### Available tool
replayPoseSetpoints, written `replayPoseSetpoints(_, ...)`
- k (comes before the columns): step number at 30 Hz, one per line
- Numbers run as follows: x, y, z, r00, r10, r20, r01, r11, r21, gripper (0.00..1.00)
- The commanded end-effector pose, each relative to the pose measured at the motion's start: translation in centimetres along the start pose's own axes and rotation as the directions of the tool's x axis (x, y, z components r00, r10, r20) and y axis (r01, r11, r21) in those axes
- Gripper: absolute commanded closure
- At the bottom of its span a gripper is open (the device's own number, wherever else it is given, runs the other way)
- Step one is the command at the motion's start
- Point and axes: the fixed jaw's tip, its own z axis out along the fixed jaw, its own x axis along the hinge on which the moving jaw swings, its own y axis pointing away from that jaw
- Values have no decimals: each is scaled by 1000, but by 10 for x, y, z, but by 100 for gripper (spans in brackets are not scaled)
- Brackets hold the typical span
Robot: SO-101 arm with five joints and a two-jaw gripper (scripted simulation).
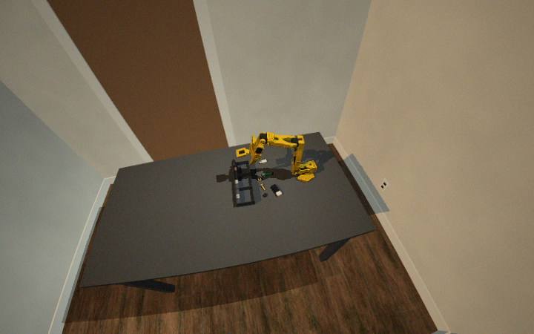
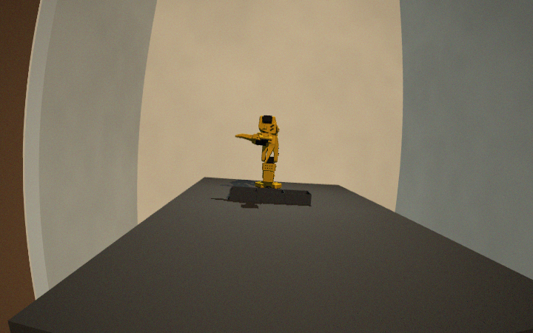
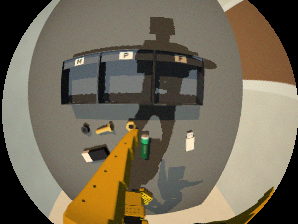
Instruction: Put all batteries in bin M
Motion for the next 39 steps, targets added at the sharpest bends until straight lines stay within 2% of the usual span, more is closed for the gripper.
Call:
replayPoseSetpoints(1, -9, -3, -7, 998, 0, 57, 0, 1000, 11, 0)
replayPoseSetpoints(3, -9, -3, -7, 998, 0, 57, 0, 1000, 11, 0)
replayPoseSetpoints(4, -13, -4, -9, 997, -15, 80, 13, 1000, 16, 0)
replayPoseSetpoints(24, -14, -5, -8, 996, -15, 85, 14, 1000, 18, 0)
replayPoseSetpoints(39, -55, -34, 15, 975, -34, 218, 15, 996, 89, 0)
